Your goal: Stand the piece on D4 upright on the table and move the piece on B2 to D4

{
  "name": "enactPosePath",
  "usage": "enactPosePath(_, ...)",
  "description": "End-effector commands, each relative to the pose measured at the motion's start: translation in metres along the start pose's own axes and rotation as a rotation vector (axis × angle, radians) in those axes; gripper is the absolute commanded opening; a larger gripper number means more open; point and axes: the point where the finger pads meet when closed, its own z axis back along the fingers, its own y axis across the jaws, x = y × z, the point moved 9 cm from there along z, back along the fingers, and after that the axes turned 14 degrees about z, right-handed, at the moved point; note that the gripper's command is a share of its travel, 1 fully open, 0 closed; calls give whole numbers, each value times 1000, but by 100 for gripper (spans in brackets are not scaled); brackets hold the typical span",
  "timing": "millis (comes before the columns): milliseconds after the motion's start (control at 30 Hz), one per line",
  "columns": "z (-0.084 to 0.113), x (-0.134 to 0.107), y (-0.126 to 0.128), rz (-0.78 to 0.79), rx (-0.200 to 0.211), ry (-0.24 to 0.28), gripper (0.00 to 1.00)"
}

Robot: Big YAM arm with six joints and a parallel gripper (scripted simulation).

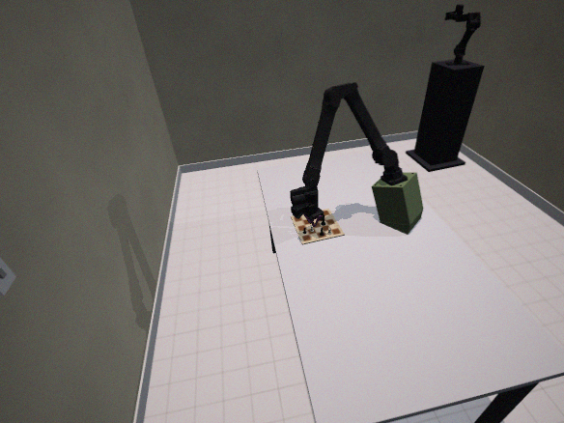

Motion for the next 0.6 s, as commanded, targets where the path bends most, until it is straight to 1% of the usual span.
enactPosePath(0, 1, 13, -12, -5, -16, -29, 33)
enactPosePath(67, 4, 14, -14, -8, -21, -37, 33)
enactPosePath(567, 4, 14, -14, -8, -21, -37, 33)
